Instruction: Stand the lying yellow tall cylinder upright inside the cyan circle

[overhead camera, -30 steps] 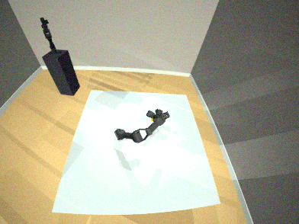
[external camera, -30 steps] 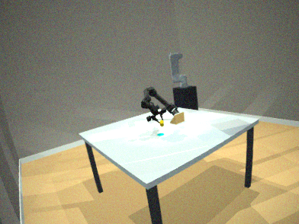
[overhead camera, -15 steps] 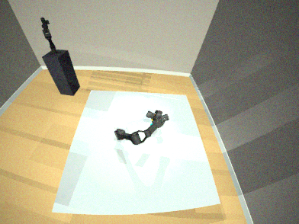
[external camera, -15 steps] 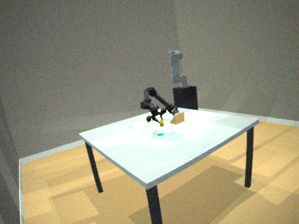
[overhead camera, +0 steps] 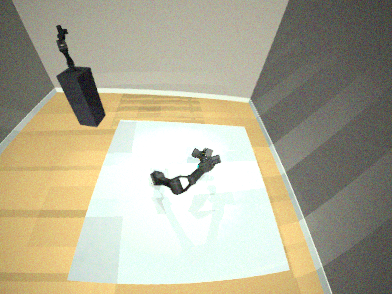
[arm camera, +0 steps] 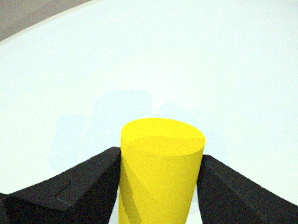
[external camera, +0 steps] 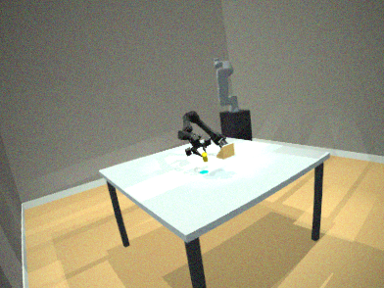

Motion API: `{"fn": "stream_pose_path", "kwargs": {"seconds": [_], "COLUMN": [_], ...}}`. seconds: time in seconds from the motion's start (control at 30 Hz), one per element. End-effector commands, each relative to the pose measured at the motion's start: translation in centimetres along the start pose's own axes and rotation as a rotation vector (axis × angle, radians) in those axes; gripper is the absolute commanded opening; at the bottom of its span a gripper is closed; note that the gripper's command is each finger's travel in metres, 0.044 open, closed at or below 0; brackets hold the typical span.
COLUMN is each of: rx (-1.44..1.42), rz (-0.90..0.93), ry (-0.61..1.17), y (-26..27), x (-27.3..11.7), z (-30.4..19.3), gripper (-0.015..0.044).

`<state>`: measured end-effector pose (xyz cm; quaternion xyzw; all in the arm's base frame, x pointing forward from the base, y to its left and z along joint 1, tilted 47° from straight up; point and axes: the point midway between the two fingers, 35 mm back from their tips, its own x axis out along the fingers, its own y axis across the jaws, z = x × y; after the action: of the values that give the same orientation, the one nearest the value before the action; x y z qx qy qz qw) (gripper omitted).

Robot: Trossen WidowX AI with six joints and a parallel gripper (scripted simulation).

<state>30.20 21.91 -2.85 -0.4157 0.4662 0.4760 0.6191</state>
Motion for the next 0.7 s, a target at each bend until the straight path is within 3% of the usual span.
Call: {"fn": "stream_pose_path", "kwargs": {"seconds": [0.0,0.67], "rx": [-0.015,-0.063], "rz": [-0.003,-0.029], "ry": [-0.038,-0.183], "y": [0.05,0.01], "x": [-0.24,-1.13], "z": [0.16,0.05], "gripper": [0.0105,0.0105]}}
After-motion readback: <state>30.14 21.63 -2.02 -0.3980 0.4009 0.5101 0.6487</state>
